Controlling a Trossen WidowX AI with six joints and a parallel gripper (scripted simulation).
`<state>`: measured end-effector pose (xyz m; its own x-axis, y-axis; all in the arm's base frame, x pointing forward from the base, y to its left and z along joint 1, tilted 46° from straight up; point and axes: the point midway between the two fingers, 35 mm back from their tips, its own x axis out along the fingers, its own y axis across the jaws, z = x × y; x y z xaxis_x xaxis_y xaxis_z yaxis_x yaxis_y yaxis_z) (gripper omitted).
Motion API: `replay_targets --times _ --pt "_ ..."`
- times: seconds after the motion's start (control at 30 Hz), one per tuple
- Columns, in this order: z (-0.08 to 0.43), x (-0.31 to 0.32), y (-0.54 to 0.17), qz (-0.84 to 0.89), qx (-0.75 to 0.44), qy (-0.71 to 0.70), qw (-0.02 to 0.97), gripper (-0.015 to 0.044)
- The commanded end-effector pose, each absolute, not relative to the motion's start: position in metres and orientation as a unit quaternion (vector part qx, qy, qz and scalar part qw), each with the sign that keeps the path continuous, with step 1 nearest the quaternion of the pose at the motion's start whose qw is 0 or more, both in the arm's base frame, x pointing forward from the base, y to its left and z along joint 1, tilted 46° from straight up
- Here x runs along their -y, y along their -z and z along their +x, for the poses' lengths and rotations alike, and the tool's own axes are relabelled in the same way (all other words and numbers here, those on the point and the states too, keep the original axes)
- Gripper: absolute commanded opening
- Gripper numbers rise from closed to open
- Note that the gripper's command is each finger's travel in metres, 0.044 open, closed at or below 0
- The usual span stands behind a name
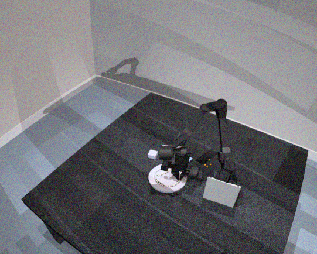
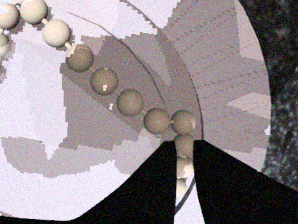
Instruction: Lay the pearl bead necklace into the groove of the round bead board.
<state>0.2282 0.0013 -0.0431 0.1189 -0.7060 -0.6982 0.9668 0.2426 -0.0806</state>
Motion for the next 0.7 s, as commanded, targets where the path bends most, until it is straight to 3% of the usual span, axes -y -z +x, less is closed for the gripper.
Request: replay_targets --times 0.0,0.33,0.67 --pt "0.2304 -0.0021 0.0434 0.208 -0.318 0.579 0.721 0.0000" --pt "0.2304 -0.0021 0.0434 0.208 -0.318 0.579 0.721 0.0000" --pt "0.2272 -0.0069 0.0378 0.203 -0.318 0.580 0.722 0.0262"
